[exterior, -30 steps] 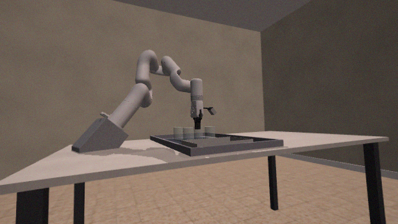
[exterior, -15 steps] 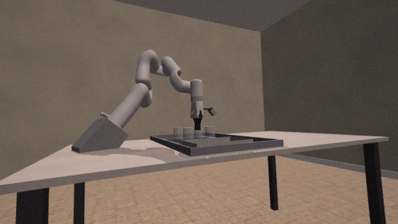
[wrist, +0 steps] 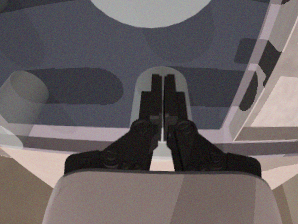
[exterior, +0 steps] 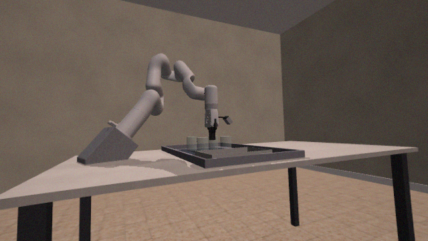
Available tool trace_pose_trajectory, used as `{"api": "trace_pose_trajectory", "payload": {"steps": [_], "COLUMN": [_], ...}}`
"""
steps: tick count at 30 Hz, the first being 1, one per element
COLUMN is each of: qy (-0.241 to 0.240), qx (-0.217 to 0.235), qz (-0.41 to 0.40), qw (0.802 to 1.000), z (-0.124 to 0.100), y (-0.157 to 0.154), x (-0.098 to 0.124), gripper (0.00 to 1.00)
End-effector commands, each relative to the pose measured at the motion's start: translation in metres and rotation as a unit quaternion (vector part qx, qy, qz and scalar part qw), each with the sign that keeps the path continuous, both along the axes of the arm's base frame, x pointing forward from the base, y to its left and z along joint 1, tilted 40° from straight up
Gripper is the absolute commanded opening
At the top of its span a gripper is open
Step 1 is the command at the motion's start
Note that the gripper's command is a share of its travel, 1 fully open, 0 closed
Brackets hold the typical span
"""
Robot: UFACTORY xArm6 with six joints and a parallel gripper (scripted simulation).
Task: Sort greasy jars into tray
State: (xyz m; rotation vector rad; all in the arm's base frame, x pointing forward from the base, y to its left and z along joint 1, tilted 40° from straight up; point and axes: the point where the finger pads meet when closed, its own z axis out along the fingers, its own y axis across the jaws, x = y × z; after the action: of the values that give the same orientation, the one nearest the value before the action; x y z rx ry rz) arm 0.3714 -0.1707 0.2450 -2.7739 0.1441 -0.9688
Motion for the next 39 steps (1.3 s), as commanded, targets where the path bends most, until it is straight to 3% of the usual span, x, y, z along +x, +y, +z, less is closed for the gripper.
{"api": "trace_pose_trajectory", "payload": {"steps": [1, 39], "qy": [-0.001, -0.001], "qx": [-0.001, -0.001], "qz": [0.0, 0.0], "qw": [1.0, 1.0], "z": [0.0012, -0.0016], "y": [-0.0006, 0.0002], "x": [0.0002, -0.0033], "gripper": [0.0, 0.0]}}
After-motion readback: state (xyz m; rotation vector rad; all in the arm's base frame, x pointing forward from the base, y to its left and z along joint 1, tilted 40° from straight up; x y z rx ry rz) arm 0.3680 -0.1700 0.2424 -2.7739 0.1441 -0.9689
